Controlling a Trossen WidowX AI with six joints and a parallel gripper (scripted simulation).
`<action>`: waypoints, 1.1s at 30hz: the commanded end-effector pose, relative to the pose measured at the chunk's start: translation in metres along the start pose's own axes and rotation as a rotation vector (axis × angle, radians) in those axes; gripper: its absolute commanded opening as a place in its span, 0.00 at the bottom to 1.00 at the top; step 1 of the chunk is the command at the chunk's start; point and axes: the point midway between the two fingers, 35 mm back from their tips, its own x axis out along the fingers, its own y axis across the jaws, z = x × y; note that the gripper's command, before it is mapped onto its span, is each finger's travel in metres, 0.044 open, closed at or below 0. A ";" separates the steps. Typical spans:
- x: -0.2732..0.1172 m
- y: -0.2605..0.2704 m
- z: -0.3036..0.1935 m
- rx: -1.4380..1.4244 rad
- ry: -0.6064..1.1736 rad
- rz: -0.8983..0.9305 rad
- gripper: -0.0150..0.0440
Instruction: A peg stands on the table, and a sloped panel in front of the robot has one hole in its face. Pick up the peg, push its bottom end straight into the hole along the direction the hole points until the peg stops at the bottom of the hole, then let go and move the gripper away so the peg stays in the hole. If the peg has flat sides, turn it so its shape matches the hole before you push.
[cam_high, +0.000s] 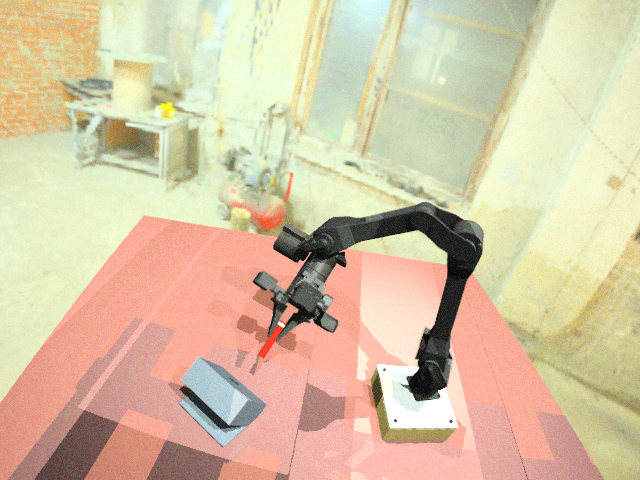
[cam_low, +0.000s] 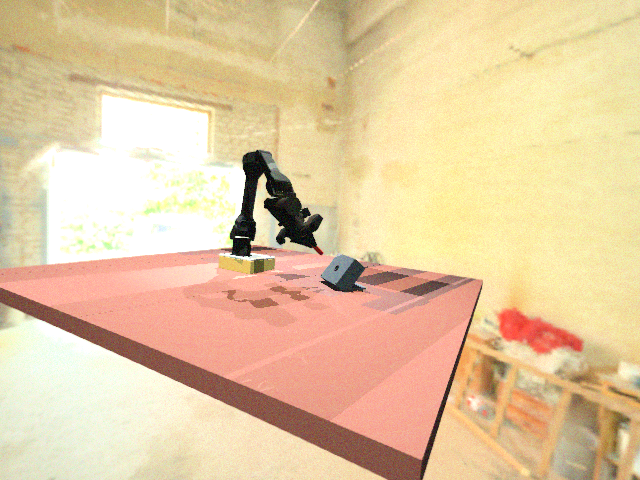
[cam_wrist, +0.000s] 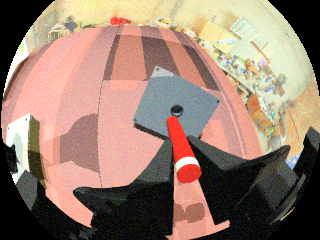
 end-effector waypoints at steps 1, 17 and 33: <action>-0.003 0.001 -0.004 0.009 -0.012 -0.019 0.25; 0.013 -0.004 -0.008 0.019 -0.018 -0.044 0.25; 0.032 -0.007 -0.010 0.032 -0.031 -0.073 0.25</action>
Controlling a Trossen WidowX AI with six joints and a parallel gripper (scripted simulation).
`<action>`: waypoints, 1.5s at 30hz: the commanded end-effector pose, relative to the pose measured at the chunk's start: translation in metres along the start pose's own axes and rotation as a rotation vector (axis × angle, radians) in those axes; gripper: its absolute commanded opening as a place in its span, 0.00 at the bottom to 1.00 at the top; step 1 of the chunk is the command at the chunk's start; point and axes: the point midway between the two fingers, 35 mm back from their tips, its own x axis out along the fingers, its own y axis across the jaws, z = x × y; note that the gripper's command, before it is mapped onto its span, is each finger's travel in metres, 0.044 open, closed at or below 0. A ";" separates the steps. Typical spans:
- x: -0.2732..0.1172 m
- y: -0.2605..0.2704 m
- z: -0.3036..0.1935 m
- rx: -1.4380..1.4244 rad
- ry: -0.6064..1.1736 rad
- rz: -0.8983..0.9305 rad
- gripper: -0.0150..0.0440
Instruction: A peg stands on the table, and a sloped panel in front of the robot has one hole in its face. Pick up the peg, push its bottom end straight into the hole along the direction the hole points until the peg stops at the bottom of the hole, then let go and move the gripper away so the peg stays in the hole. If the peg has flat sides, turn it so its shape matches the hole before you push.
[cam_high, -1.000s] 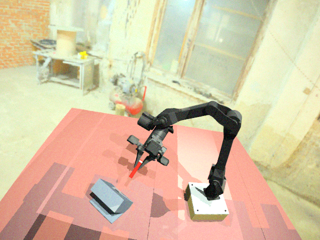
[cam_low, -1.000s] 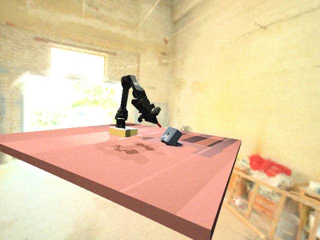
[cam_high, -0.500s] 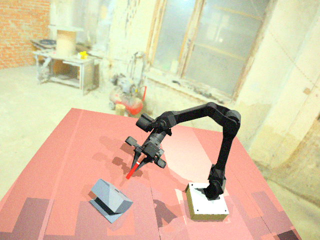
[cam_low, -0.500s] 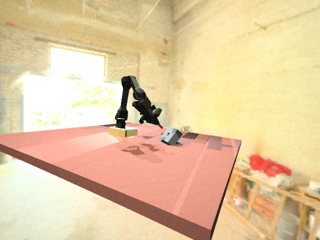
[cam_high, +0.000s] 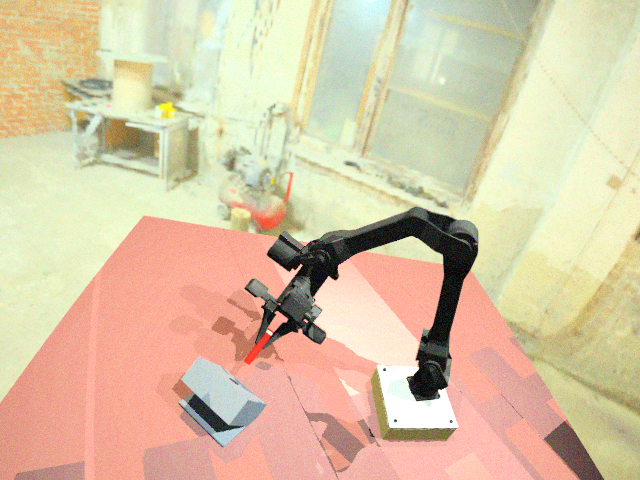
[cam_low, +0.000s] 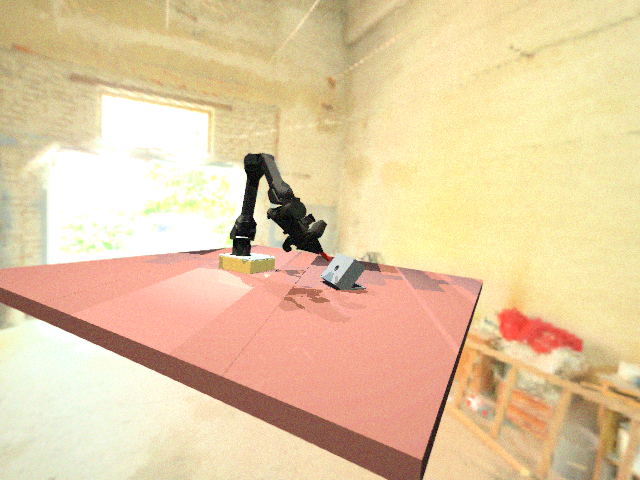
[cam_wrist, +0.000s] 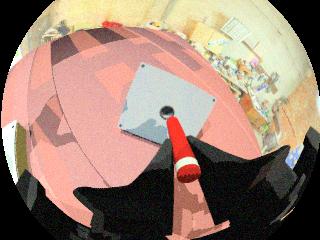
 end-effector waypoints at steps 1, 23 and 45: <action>0.007 0.003 -0.002 0.019 -0.009 0.001 0.25; 0.019 0.003 -0.003 -0.002 -0.017 -0.011 0.25; 0.037 0.002 -0.001 -0.016 -0.019 -0.015 0.25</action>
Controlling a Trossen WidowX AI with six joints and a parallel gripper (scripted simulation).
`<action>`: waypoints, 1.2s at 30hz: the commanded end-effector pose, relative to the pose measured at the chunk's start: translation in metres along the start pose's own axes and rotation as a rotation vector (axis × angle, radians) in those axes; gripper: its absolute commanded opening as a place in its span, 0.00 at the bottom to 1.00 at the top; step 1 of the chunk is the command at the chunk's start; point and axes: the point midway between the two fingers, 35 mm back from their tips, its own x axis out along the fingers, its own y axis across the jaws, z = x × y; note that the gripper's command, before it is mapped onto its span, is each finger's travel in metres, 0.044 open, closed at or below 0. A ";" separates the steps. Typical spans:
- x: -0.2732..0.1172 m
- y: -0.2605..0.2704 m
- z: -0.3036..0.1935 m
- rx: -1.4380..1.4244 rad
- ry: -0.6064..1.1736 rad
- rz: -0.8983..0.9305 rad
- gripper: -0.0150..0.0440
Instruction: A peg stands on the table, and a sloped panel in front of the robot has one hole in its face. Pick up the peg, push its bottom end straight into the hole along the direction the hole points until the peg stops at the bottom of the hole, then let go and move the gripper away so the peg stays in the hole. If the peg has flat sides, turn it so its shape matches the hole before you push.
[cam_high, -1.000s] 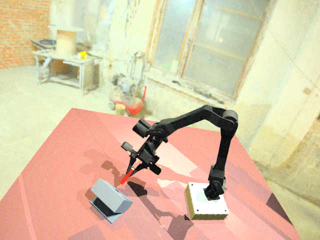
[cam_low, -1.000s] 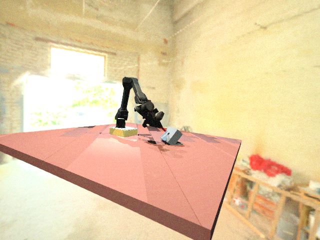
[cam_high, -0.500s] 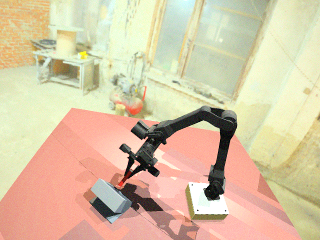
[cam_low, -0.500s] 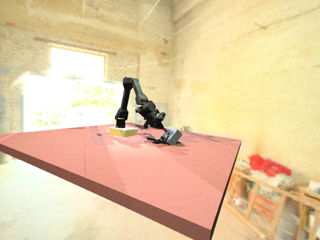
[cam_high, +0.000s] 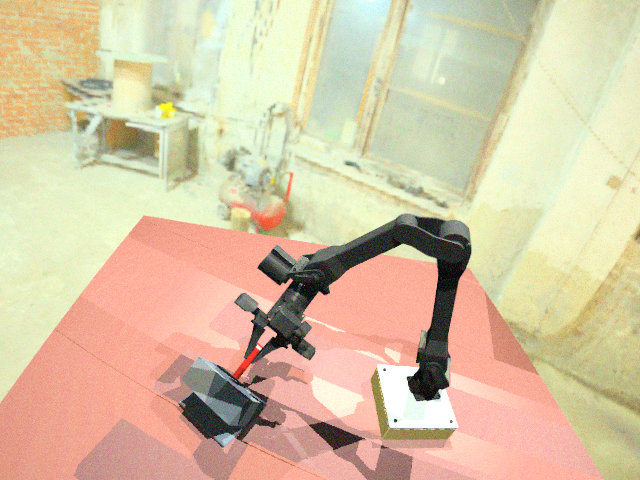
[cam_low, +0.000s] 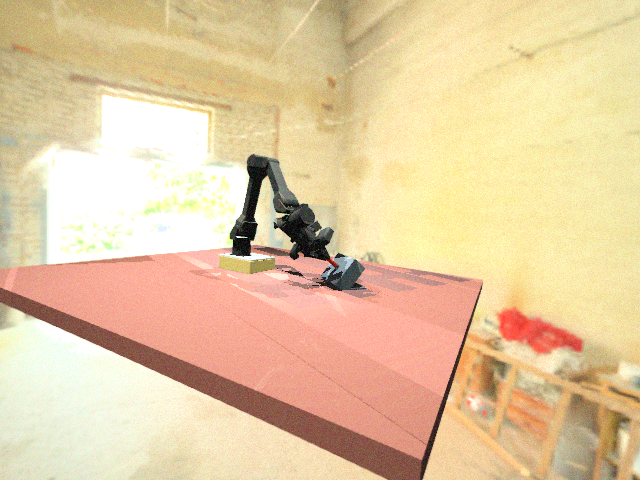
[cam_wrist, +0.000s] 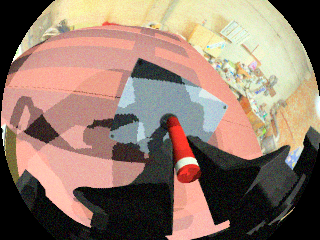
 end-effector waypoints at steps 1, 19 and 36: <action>0.000 0.000 0.000 0.002 0.001 0.000 0.25; -0.001 0.003 -0.002 -0.002 0.000 -0.001 0.25; 0.004 0.005 -0.002 -0.002 0.000 -0.001 0.25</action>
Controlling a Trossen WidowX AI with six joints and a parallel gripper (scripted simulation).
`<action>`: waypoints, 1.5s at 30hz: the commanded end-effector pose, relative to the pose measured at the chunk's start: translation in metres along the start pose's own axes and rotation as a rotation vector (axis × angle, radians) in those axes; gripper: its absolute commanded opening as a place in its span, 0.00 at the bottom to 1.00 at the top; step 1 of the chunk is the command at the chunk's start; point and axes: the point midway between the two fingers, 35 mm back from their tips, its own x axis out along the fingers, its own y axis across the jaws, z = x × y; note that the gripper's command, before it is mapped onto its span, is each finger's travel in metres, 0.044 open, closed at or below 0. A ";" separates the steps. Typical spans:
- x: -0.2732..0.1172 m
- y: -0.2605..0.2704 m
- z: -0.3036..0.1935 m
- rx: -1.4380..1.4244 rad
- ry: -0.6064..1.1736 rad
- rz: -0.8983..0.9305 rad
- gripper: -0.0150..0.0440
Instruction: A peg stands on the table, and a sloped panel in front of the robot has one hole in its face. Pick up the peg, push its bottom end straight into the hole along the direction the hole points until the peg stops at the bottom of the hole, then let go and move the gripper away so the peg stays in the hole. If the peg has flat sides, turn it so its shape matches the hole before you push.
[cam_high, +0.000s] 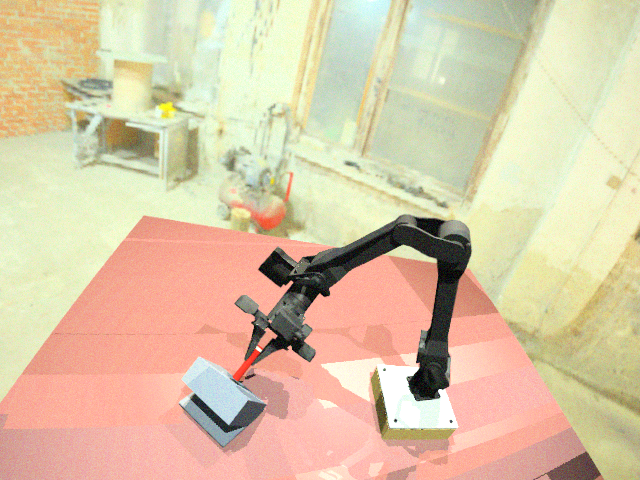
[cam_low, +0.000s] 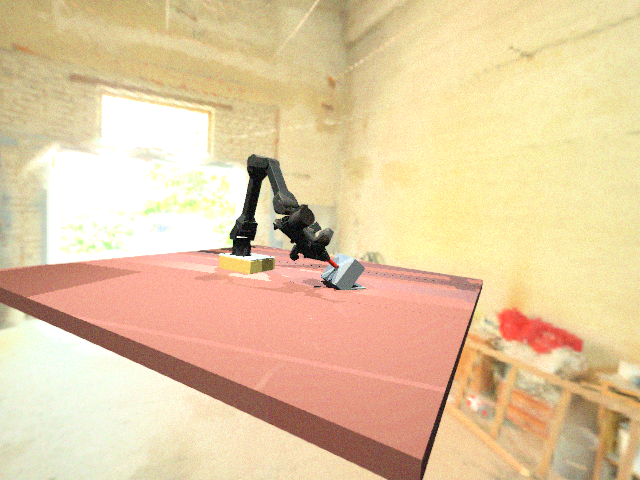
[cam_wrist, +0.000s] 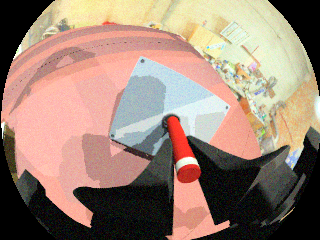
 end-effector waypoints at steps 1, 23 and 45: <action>0.002 0.002 -0.001 0.009 0.001 0.003 0.25; 0.008 0.002 -0.002 0.009 0.001 0.003 0.25; 0.019 0.001 0.000 0.009 0.000 0.002 0.25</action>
